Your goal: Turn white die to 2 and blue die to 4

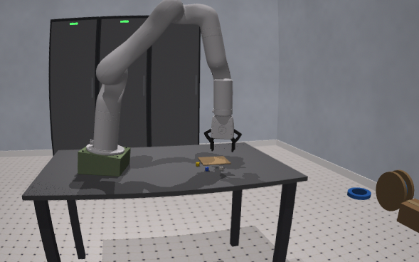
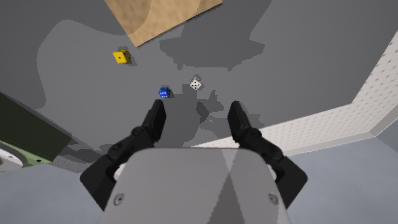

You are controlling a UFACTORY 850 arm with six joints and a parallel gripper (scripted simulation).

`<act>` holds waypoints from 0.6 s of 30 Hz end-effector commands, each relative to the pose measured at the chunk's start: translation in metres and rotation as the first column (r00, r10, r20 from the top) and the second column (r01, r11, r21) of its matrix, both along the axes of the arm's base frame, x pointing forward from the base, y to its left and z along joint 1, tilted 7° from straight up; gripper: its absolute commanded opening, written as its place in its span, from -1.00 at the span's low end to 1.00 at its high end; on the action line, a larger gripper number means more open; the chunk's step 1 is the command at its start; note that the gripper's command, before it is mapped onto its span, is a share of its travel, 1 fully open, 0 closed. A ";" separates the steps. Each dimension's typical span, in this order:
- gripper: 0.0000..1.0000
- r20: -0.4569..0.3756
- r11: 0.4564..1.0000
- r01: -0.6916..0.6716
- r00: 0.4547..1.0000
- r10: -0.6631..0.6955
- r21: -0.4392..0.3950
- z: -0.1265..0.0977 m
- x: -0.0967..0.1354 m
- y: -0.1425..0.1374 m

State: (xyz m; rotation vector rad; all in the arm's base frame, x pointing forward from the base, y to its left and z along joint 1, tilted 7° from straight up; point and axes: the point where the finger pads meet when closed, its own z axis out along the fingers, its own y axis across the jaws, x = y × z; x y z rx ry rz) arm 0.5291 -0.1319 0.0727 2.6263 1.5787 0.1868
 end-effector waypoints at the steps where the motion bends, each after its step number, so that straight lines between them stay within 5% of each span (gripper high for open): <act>1: 1.00 -0.021 0.987 0.161 0.987 -0.161 -0.021 0.000 0.001 0.000; 18: 1.00 -0.022 0.857 0.515 0.857 -0.514 0.025 -0.003 0.002 0.000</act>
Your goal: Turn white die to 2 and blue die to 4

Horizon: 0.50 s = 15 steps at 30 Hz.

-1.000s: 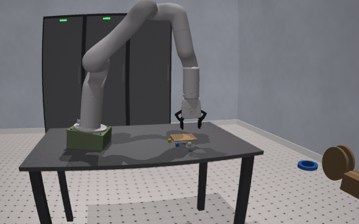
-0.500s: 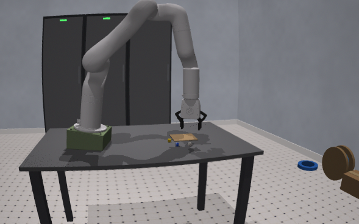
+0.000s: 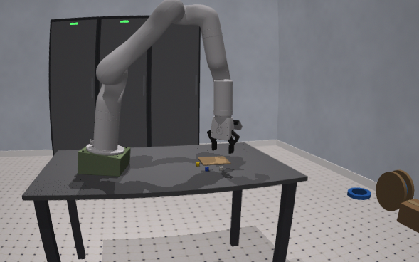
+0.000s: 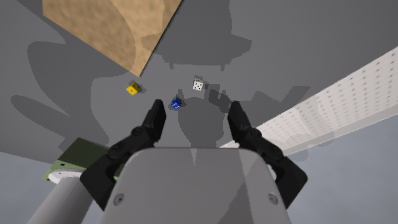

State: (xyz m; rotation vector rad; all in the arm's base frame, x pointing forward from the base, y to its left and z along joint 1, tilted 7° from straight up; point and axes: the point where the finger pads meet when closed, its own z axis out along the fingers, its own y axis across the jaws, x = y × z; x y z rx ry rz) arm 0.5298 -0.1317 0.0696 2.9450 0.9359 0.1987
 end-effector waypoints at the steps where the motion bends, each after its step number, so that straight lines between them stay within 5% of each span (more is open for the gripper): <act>1: 1.00 -0.017 0.995 0.093 0.995 -0.094 -0.024 0.000 0.001 0.000; 15: 1.00 -0.015 0.979 0.206 0.978 -0.206 -0.011 -0.001 0.001 0.000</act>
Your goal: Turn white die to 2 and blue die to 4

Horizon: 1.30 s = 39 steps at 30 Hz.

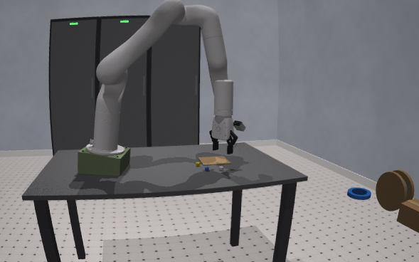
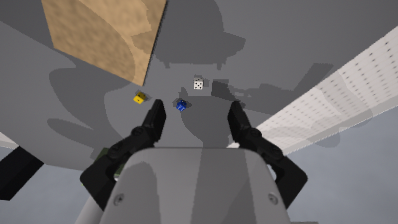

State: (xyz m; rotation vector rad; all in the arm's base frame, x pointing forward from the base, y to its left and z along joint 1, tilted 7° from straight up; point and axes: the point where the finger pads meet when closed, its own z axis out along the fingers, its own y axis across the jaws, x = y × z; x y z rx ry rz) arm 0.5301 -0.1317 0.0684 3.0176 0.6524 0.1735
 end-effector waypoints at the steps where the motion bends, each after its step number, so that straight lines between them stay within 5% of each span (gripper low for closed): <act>1: 1.00 -0.004 1.000 0.021 1.000 -0.021 -0.012 0.001 0.001 0.000; 10: 1.00 -0.003 0.999 0.031 1.000 -0.031 -0.011 0.001 0.001 0.000; 11: -0.38 -0.003 0.999 0.031 1.000 -0.031 -0.011 0.001 0.001 0.000; 39: -0.38 -0.003 0.999 0.031 1.000 -0.031 -0.011 0.001 0.001 0.000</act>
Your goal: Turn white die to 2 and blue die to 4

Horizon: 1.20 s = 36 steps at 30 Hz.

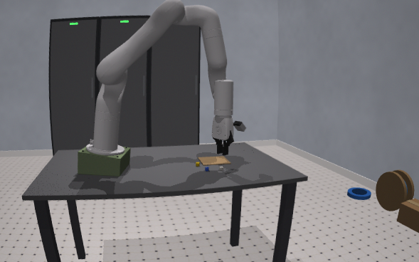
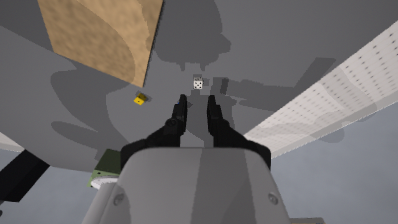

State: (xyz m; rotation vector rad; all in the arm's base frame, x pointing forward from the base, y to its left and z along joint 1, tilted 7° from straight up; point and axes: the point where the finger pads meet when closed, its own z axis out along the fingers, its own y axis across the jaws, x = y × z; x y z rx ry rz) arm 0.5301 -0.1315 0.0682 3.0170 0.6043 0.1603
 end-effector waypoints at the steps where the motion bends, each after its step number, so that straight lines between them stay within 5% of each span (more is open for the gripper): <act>1: -0.38 0.002 1.000 0.000 1.000 0.000 0.000 0.001 0.001 0.000; 36: -0.38 0.002 1.000 -0.001 1.000 0.001 0.004 -0.017 0.003 -0.001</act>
